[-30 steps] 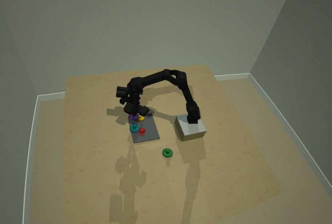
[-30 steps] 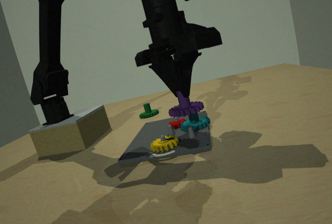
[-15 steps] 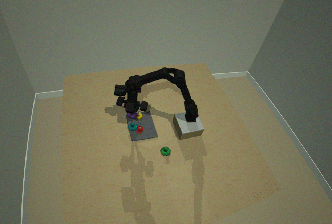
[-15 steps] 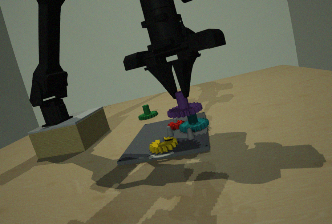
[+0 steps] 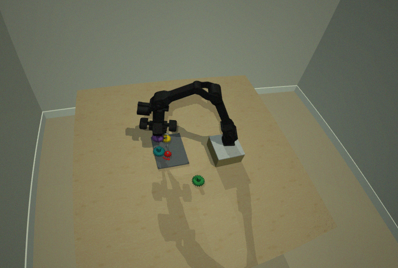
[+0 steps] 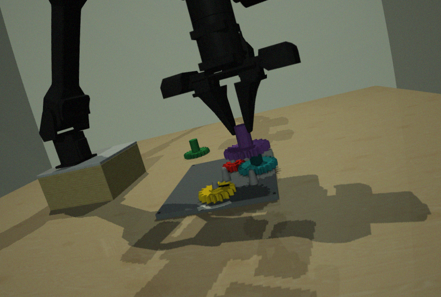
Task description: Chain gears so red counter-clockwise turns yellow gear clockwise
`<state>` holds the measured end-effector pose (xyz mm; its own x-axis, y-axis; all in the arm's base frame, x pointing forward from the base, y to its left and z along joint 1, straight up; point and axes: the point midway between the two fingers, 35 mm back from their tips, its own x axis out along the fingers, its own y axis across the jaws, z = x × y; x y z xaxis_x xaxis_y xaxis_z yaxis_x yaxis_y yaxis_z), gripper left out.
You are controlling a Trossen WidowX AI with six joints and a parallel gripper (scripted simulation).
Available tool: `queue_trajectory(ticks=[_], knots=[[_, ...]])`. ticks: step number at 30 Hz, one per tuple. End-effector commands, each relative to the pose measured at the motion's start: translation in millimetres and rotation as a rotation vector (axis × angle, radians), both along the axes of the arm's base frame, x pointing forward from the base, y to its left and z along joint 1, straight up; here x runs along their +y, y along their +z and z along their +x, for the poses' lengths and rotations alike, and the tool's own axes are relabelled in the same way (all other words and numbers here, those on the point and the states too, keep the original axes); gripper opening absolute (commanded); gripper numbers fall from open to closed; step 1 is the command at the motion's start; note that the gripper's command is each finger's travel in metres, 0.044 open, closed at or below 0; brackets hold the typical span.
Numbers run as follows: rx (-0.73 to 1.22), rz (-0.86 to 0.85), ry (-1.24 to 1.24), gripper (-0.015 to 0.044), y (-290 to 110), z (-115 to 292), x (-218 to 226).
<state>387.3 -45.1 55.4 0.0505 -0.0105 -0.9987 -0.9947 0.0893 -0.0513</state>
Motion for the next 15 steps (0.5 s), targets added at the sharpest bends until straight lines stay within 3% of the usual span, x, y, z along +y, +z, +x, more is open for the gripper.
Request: queue_trajectory(ticks=[1,15], knots=[[0.007,-0.001,0.064,0.0000,-8,-1,0],[0.007,0.001,0.011,0.0000,-28,0,0]])
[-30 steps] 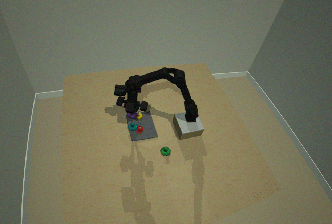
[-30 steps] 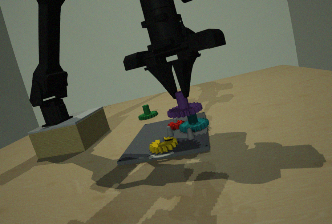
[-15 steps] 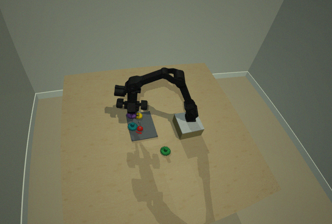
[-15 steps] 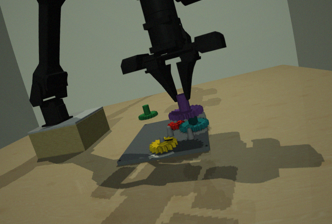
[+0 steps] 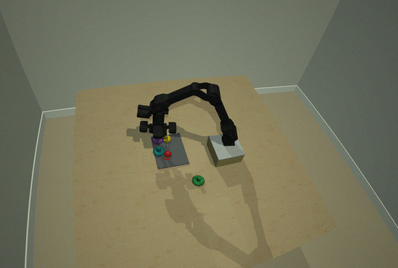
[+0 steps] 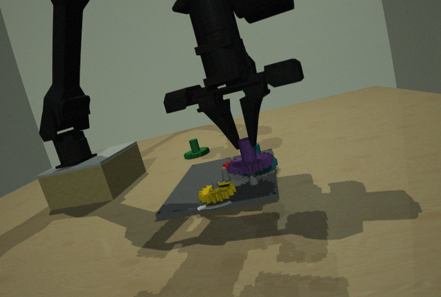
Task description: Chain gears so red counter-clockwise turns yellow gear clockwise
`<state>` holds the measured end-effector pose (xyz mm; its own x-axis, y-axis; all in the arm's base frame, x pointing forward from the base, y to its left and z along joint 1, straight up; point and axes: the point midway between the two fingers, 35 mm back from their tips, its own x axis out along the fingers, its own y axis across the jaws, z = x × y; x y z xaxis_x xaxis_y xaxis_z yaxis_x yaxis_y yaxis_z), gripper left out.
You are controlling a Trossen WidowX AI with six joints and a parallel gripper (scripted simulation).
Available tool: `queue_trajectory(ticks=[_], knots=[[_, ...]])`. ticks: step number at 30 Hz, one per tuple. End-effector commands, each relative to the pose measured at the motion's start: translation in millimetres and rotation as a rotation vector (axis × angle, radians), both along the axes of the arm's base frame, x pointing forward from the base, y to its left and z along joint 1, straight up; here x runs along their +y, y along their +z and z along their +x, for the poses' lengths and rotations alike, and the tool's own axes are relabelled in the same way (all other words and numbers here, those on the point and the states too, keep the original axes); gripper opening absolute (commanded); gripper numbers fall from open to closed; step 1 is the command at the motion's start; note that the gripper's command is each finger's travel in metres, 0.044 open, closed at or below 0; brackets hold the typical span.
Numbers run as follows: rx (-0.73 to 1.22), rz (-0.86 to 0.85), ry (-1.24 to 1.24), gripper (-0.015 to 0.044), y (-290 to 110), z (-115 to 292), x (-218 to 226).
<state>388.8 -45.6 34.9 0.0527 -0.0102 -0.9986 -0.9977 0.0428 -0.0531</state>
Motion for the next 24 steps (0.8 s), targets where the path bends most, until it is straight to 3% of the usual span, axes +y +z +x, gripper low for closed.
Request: queue_trajectory(ticks=[1,14,24], knots=[[0.008,0.004,-0.052,0.0000,-9,-1,0],[0.007,0.013,-0.229,0.0000,-19,-1,0],[0.008,0.007,-0.105,0.0000,-19,-1,1]])
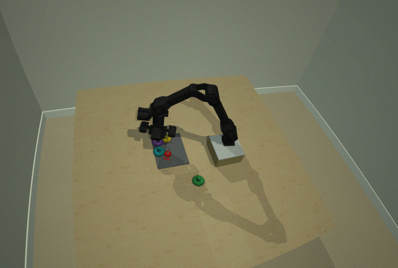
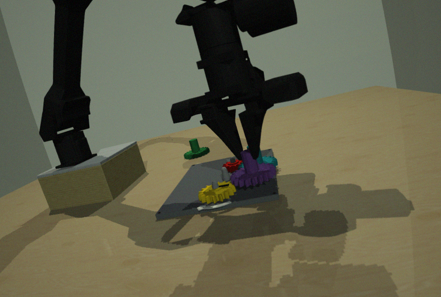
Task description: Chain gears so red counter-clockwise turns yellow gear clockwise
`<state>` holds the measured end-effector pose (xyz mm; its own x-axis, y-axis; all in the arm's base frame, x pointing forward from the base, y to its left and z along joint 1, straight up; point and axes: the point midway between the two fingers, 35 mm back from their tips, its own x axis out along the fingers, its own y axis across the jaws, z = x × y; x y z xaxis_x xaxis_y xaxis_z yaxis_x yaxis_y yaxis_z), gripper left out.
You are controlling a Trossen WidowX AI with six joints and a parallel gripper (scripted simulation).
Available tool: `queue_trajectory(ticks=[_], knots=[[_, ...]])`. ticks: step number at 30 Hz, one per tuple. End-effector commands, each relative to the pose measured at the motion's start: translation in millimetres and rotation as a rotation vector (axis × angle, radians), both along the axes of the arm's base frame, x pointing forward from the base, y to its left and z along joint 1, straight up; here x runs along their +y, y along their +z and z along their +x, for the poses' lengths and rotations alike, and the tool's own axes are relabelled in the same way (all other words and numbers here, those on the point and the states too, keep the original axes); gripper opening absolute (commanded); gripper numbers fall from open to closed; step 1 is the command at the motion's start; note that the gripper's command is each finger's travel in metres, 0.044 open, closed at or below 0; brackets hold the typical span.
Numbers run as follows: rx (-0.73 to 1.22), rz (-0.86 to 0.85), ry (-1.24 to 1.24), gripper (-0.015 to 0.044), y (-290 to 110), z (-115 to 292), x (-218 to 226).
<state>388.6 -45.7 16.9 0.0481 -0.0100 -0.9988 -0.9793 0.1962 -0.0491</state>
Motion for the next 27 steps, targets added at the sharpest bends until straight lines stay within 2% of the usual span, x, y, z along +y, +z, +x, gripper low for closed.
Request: queue_trajectory(ticks=[1,13,27], knots=[[0.005,-0.002,0.069,0.0000,-1.1,-0.7,0.9],[0.006,-0.009,0.224,0.0000,-2.9,-0.8,-0.4],[0.005,-0.001,0.048,0.0000,-5.4,-1.1,0.8]])
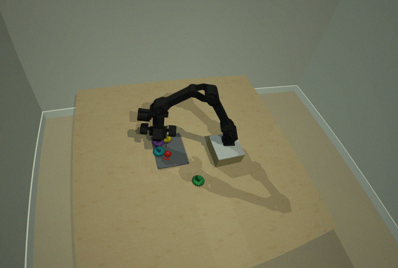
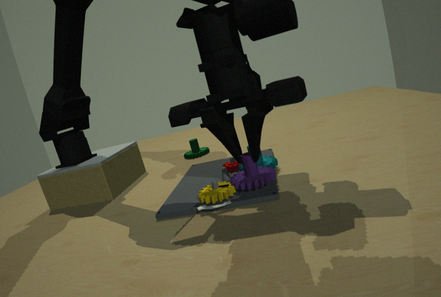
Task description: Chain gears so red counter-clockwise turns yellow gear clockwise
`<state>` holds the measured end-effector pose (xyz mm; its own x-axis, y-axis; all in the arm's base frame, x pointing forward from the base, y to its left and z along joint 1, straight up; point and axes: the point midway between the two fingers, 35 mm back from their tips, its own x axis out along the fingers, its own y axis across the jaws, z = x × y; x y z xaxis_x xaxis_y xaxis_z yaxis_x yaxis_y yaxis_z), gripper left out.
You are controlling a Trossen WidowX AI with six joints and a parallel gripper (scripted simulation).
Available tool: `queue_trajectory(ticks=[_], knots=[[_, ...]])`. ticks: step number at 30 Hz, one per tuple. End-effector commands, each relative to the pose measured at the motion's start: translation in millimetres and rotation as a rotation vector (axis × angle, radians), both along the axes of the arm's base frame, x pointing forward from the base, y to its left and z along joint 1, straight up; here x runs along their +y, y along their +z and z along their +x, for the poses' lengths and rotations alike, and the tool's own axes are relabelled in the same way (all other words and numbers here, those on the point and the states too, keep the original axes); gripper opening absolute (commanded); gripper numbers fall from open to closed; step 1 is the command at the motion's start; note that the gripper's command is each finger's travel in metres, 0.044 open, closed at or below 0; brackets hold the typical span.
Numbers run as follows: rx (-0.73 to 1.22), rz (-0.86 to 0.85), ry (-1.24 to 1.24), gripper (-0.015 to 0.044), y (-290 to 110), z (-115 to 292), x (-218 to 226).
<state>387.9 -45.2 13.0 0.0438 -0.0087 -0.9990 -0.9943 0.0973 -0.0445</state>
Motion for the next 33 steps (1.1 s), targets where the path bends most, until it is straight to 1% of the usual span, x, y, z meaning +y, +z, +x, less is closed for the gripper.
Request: queue_trajectory(ticks=[1,9,15,20,21,25,30,33], knots=[[-0.001,0.003,-0.072,0.0000,-2,0,0],[-0.002,0.008,-0.182,0.0000,-3,0,-1],[-0.002,0.007,-0.169,0.0000,-4,1,0],[-0.001,0.005,-0.117,0.0131,-2,0,0],[-0.001,0.004,-0.099,0.0140,-2,0,0],[-0.001,0.003,-0.059,0.0140,5,0,0],[-0.001,0.002,-0.036,0.0140,39,-1,1],[-0.001,0.001,-0.032,0.0140,45,-2,1]])
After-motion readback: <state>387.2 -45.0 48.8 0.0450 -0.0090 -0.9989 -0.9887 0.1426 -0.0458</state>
